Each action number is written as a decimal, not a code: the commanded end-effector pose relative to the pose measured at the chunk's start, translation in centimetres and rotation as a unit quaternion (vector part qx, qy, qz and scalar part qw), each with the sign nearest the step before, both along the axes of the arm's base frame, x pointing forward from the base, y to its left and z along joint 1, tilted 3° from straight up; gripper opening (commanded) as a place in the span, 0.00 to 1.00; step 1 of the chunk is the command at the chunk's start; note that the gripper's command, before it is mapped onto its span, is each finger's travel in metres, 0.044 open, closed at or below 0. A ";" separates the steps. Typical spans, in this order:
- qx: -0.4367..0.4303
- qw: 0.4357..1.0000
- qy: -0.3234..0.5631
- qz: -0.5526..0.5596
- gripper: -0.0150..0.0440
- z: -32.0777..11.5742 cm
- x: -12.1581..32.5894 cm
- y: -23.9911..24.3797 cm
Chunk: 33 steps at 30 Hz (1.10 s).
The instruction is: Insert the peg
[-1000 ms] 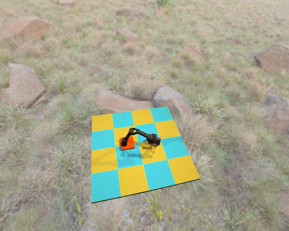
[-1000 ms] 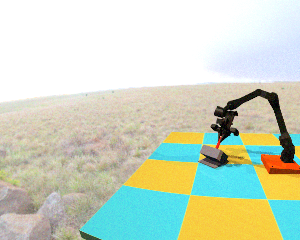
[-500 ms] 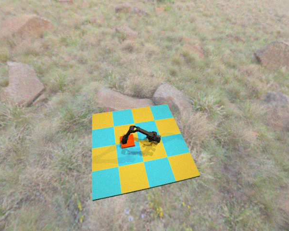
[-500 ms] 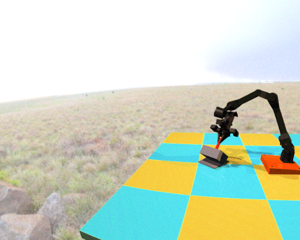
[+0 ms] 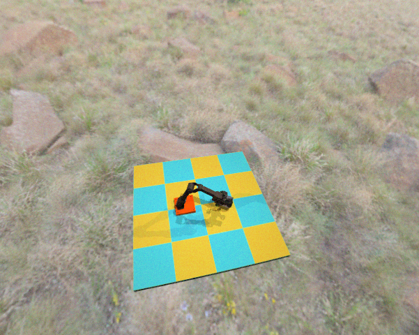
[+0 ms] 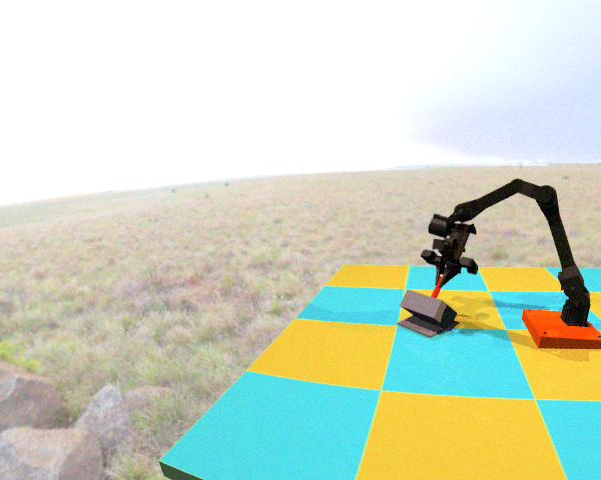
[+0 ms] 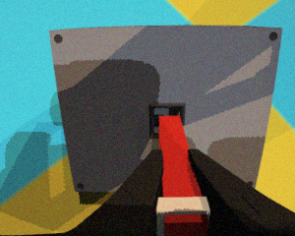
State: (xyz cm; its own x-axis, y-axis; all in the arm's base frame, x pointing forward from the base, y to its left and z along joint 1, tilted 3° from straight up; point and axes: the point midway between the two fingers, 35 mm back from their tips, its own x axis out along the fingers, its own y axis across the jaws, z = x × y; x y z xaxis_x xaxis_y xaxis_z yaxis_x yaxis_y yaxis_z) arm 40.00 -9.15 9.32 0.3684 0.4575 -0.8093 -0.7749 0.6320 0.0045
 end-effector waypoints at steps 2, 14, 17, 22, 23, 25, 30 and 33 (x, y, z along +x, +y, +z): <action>0.000 1.000 0.001 -0.001 0.25 -0.2 0.1 0.2; 0.000 1.000 0.000 -0.001 0.25 -0.9 0.3 0.6; 0.000 1.000 0.000 -0.001 0.25 -1.1 0.4 0.7; 0.000 1.000 0.000 -0.001 0.25 -1.3 0.5 0.8; 0.000 1.000 0.000 -0.001 0.25 -1.4 0.6 0.9; 0.000 1.000 0.000 -0.001 0.25 -1.5 0.6 0.9; 0.000 1.000 0.000 -0.001 0.25 -1.8 0.7 1.1; 0.000 1.000 0.000 -0.001 0.25 -2.0 0.8 1.2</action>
